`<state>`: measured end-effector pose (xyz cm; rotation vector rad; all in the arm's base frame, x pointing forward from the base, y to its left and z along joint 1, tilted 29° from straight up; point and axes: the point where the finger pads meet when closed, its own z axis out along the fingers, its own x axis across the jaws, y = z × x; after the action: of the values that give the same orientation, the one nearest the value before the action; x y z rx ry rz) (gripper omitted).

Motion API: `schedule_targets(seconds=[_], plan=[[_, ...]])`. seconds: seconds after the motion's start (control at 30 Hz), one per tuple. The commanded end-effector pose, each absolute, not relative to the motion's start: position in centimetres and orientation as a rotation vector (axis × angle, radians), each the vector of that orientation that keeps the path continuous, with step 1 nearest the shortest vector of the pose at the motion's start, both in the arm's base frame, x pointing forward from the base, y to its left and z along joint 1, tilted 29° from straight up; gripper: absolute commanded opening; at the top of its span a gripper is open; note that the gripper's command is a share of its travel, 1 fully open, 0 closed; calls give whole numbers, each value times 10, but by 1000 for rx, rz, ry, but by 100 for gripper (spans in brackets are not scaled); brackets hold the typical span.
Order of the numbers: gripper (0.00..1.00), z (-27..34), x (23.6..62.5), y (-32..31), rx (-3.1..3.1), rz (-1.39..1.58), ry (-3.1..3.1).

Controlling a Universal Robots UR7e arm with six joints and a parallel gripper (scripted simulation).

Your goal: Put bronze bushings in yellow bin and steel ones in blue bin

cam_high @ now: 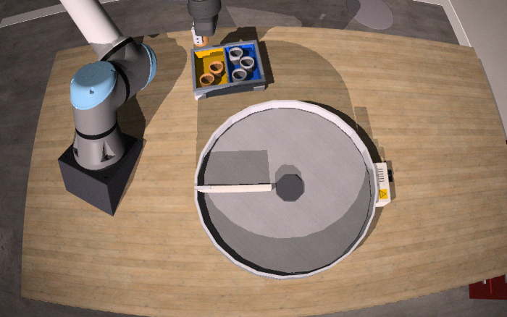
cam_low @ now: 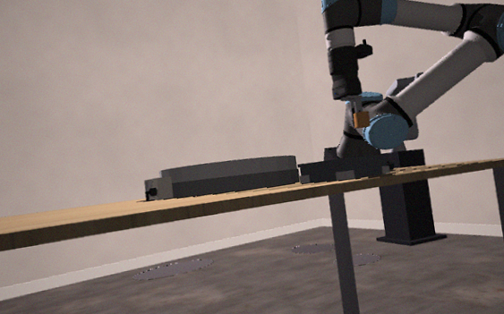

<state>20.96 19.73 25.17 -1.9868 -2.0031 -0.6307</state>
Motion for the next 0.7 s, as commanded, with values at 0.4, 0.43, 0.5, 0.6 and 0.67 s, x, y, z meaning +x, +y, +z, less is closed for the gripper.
schedule_targets(seconds=[0.4, 0.43, 0.5, 0.6, 0.67], plan=[[0, 209, 216, 221, -1988, -631, -2005], [0, 209, 216, 221, -1988, -631, -2005], [0, 209, 216, 221, -1988, -631, -2005], [0, 196, 218, 227, -1988, -631, -2005], [0, 187, 219, 232, -1989, -631, -2006]])
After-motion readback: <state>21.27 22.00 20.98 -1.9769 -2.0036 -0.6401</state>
